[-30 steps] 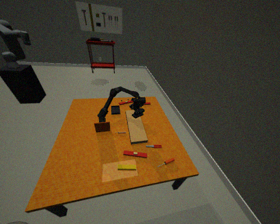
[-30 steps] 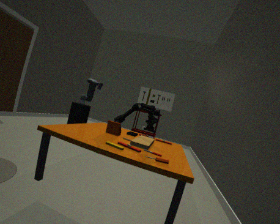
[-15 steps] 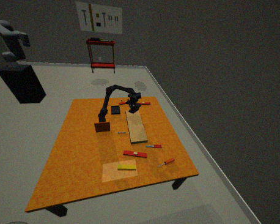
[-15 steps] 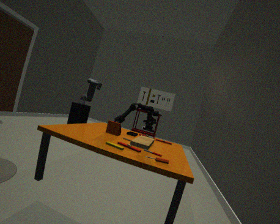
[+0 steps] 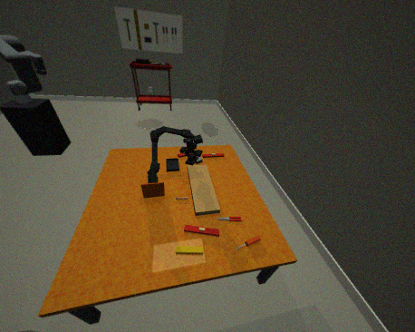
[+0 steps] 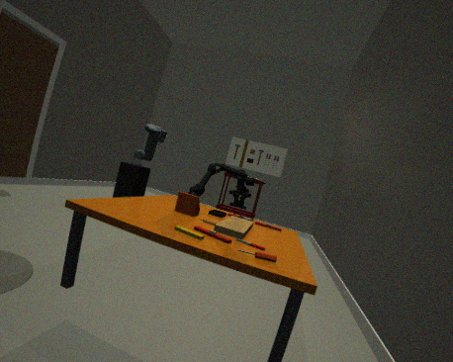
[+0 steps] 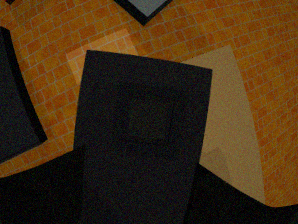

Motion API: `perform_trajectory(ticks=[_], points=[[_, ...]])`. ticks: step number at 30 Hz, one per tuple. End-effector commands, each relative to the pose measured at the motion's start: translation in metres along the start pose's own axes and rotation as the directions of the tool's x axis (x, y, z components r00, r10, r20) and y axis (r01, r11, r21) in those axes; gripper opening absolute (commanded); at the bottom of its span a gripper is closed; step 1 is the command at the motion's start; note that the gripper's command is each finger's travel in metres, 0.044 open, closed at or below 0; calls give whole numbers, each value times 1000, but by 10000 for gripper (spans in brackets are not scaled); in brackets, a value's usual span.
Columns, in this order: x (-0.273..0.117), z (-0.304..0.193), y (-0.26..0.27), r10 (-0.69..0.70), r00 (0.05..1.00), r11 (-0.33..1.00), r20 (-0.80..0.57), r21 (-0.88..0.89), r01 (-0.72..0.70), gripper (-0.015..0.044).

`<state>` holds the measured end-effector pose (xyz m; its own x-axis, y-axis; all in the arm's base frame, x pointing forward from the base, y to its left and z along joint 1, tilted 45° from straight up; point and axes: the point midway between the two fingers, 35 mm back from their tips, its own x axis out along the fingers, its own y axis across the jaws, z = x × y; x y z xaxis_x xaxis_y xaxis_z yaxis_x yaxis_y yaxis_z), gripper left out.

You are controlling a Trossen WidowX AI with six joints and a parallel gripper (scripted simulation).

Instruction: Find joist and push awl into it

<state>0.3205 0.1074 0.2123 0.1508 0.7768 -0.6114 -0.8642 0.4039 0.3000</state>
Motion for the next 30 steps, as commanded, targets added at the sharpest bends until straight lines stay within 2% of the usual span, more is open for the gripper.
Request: perform_trajectory(ticks=[1,15,30], points=[[0,7,21,15,1000,998,15,-61,-14,0],[4,15,109,107,993,955,42,-283,-91,0],[-1,2,191,219,974,857,60,-490,-162,0]])
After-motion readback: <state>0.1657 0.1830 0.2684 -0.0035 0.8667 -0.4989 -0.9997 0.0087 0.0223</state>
